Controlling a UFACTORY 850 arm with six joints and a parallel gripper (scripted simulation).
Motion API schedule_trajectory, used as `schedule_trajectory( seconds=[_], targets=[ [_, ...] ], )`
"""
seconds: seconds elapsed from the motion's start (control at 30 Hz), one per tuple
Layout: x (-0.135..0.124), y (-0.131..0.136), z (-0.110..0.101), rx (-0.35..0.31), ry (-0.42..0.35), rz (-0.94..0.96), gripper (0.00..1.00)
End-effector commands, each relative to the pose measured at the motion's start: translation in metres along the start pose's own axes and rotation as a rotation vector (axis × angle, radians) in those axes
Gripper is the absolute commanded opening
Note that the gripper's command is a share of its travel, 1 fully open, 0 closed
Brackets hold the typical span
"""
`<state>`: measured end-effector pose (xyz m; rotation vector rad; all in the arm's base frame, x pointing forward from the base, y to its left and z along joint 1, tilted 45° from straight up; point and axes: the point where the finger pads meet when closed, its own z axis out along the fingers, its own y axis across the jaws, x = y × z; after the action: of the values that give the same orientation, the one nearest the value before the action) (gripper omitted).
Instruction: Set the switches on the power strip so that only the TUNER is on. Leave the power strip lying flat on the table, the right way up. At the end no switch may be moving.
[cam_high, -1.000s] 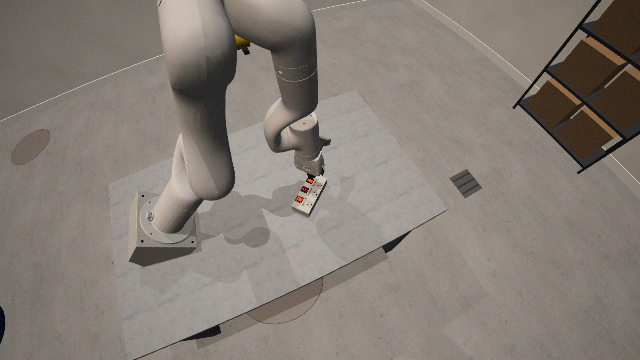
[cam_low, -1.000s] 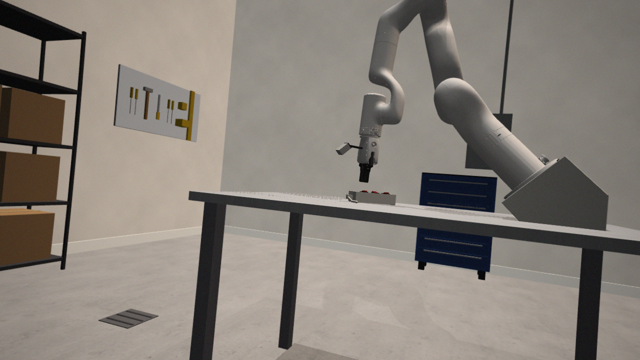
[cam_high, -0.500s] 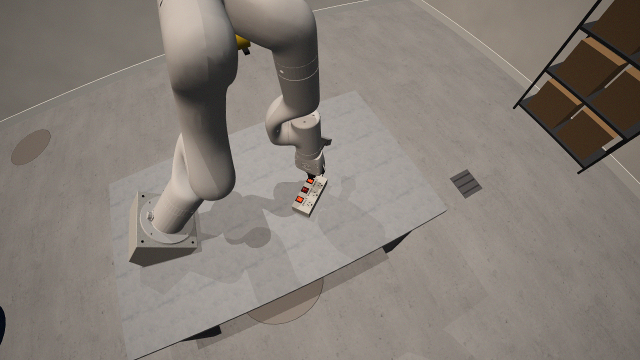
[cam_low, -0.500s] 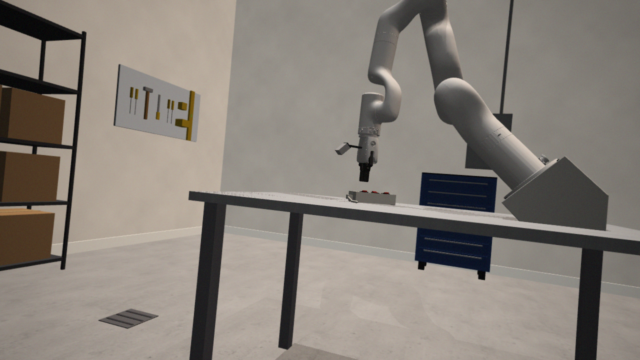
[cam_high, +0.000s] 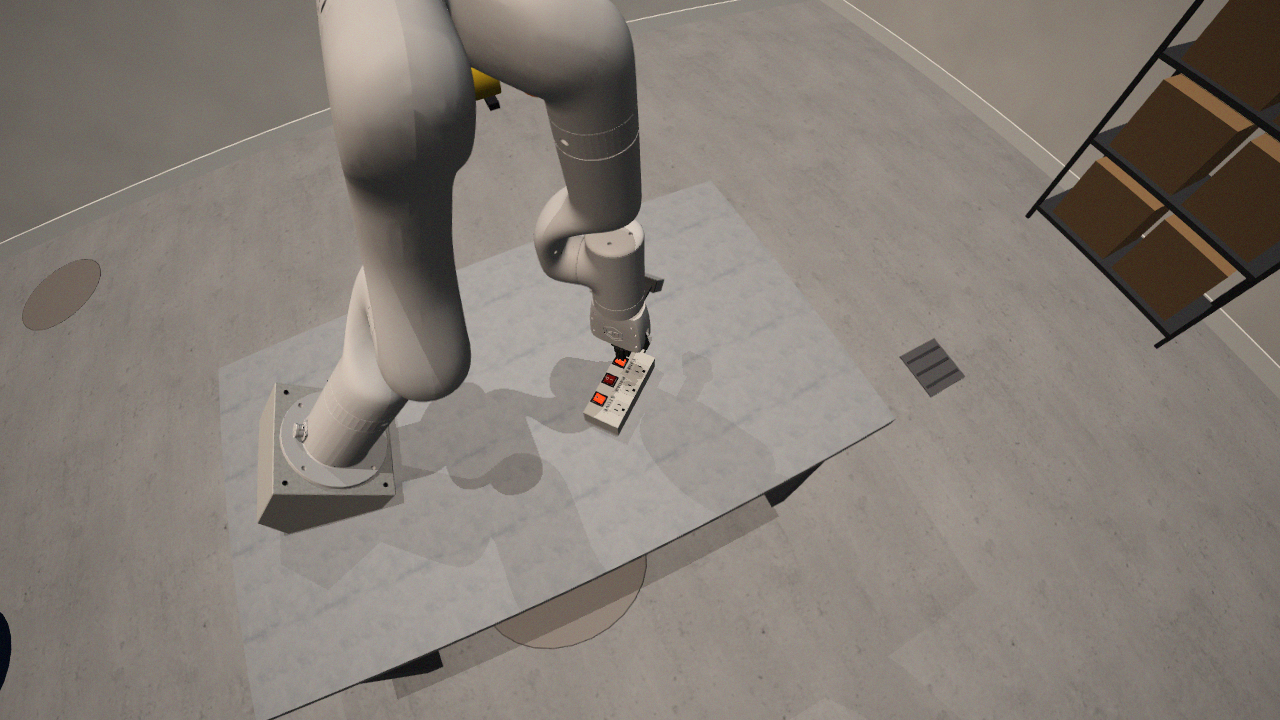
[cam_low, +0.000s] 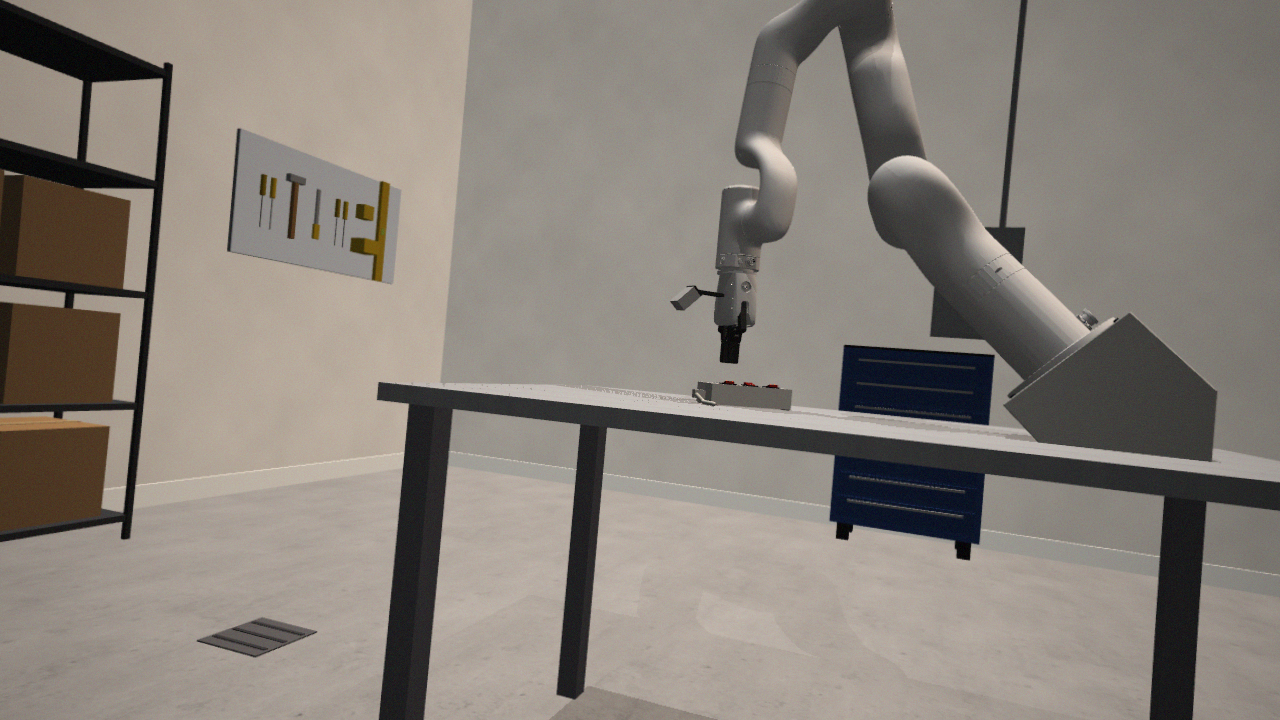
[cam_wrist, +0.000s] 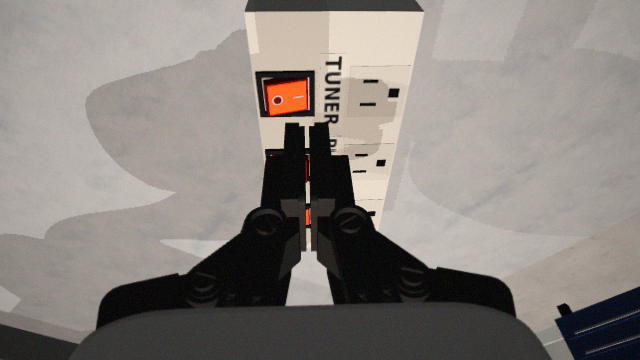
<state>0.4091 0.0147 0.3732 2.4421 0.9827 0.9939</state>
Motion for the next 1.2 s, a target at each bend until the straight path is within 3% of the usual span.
schedule_trajectory(
  seconds=[0.0, 0.63, 1.17],
  targets=[
    [-0.01, -0.001, -0.002, 0.018, -0.01, -0.001, 0.0],
    [-0.077, -0.017, -0.014, 0.028, -0.009, -0.002, 0.0],
    [-0.088, -0.018, -0.016, 0.011, 0.0, -0.002, 0.0]
  ],
)
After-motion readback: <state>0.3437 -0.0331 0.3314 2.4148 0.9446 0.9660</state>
